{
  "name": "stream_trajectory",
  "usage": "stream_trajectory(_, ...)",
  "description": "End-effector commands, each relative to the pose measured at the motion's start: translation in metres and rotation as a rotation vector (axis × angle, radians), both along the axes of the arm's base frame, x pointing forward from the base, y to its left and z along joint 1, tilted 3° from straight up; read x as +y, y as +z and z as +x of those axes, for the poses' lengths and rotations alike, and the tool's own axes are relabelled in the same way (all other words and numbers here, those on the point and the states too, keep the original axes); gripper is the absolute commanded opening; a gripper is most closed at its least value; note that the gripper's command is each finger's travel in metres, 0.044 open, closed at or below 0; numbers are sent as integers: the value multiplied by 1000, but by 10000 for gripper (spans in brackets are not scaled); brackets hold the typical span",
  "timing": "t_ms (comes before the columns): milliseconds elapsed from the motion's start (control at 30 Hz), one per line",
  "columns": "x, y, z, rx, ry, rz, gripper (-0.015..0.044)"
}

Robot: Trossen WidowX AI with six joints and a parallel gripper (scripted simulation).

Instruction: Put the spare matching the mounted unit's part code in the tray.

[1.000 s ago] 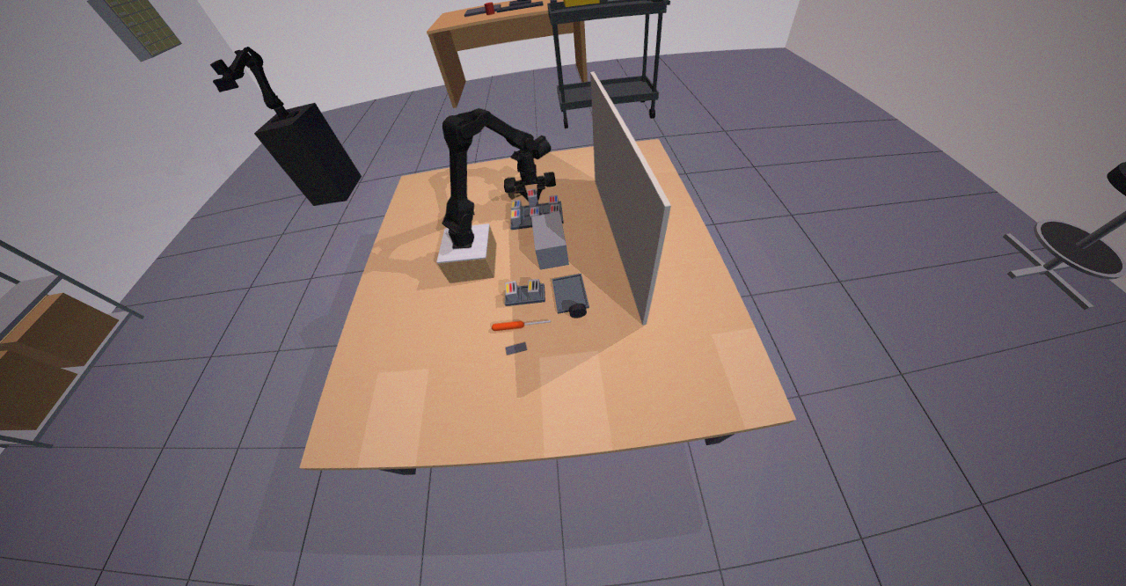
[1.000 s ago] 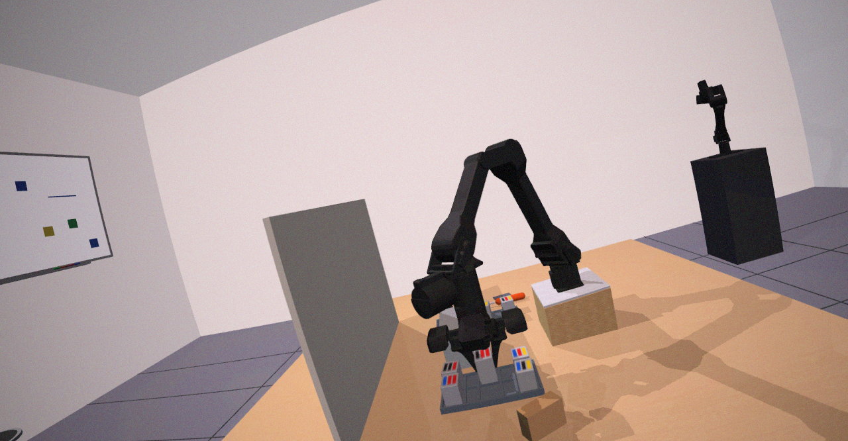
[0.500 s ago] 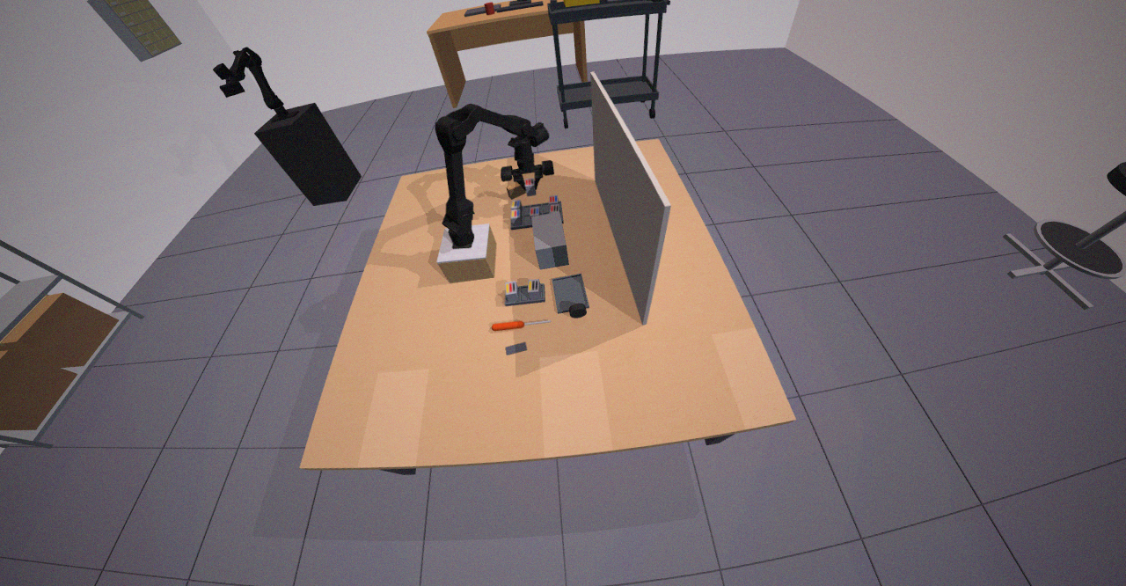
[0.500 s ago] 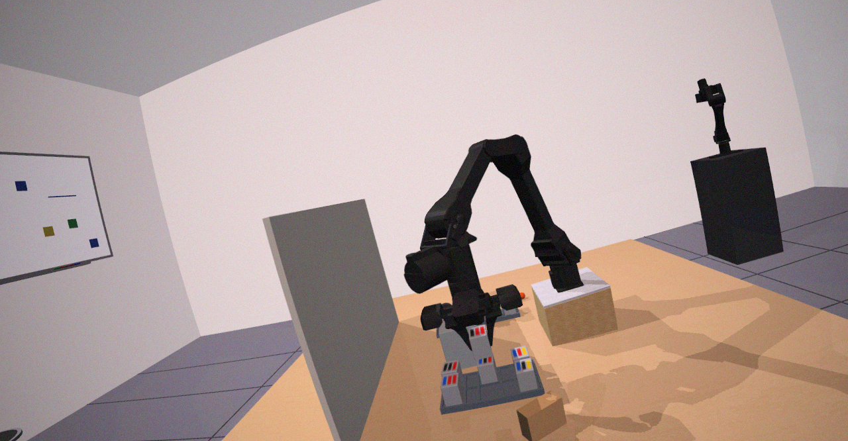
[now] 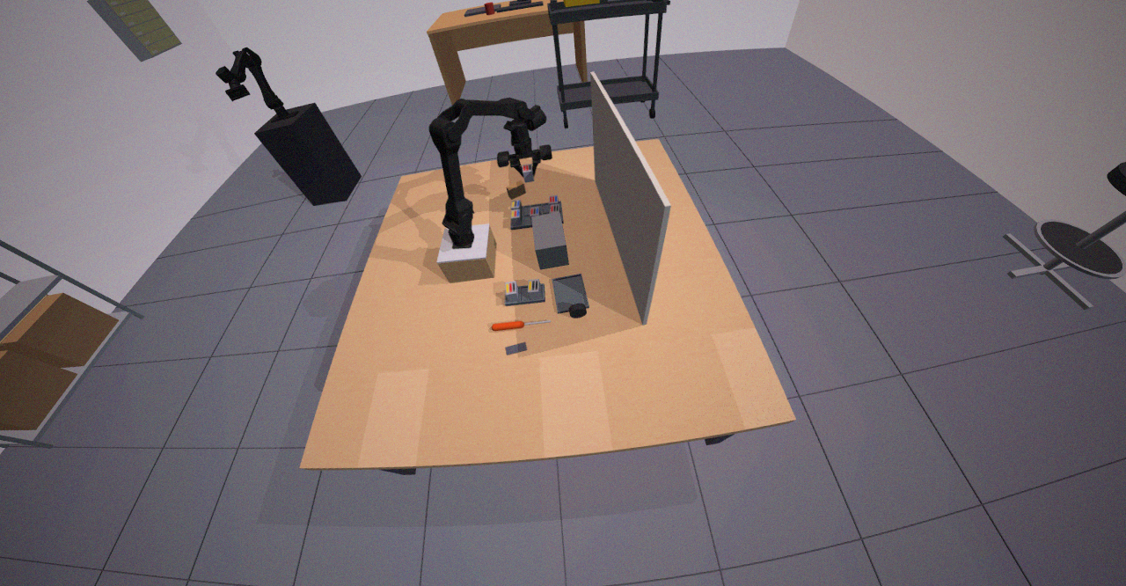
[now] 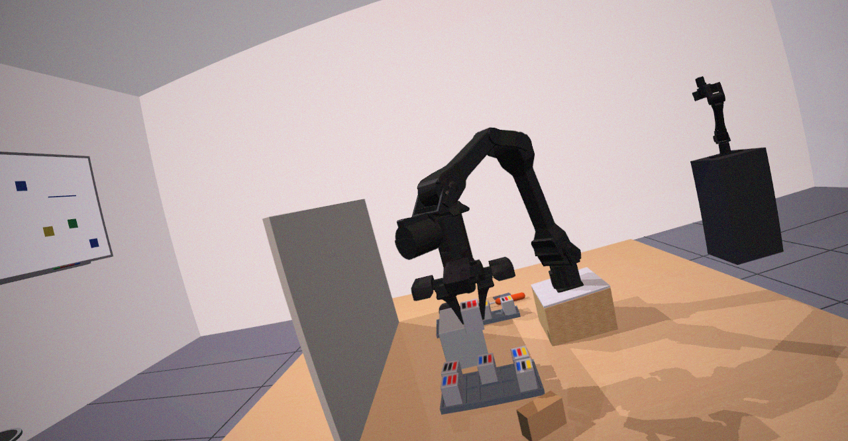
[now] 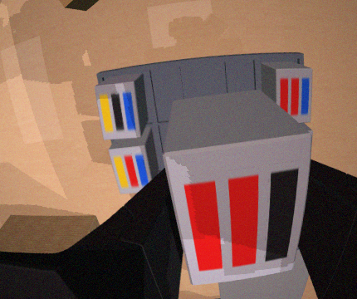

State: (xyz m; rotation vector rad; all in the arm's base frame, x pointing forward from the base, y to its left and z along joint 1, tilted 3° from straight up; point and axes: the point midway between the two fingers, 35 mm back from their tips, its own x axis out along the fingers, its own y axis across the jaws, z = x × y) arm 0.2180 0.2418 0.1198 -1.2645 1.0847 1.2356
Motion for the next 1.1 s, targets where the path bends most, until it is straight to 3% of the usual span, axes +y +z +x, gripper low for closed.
stream_trajectory(0,-11,3,16,-2,-6,3,0)
stream_trajectory(367,-50,7,57,-5,-135,16,0)
stream_trajectory(1067,-150,4,117,-9,-116,-14,0)
